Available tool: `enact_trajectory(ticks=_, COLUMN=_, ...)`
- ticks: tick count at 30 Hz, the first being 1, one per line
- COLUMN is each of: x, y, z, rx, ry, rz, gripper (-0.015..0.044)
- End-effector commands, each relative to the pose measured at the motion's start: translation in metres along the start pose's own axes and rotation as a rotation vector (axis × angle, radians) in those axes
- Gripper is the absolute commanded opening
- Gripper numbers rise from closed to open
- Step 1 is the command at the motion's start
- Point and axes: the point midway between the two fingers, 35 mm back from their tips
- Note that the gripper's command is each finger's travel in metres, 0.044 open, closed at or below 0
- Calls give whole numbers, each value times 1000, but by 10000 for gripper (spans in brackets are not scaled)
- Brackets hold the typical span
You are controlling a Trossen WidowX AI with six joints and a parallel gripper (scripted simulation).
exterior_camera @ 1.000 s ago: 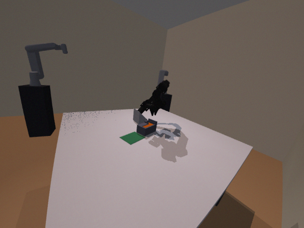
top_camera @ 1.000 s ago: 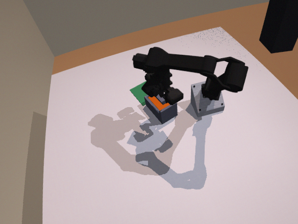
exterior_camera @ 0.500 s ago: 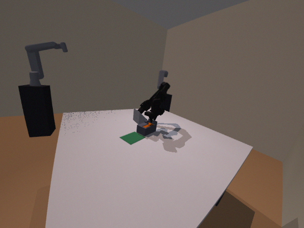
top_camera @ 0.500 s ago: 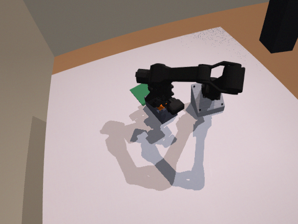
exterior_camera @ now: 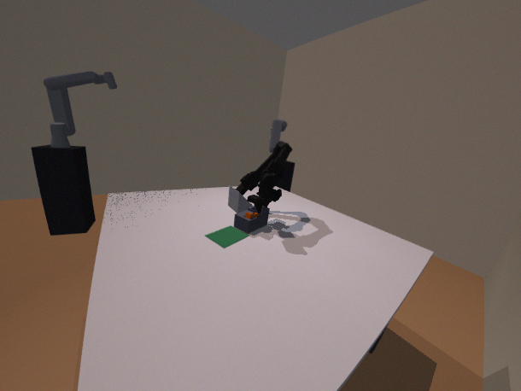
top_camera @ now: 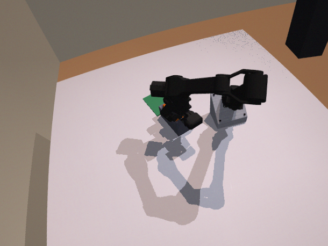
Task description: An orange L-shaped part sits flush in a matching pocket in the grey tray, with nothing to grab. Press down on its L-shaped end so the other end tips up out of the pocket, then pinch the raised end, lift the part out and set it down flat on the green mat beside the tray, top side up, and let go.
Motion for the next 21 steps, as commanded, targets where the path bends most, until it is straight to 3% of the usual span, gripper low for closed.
enact_trajectory(ticks=1, x=9, y=0, z=-3, rx=12, ry=8, rz=9, gripper=180)
enact_trajectory(ticks=21, x=19, y=1, z=-4, rx=12, ry=8, rz=10, gripper=180)
Point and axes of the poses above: the point midway between the two fingers, 35 mm back from their tips, its own x axis out along the fingers, its own y axis across the jaws, z = x × y, and after that the axes turned 13 degrees about x, right-handed
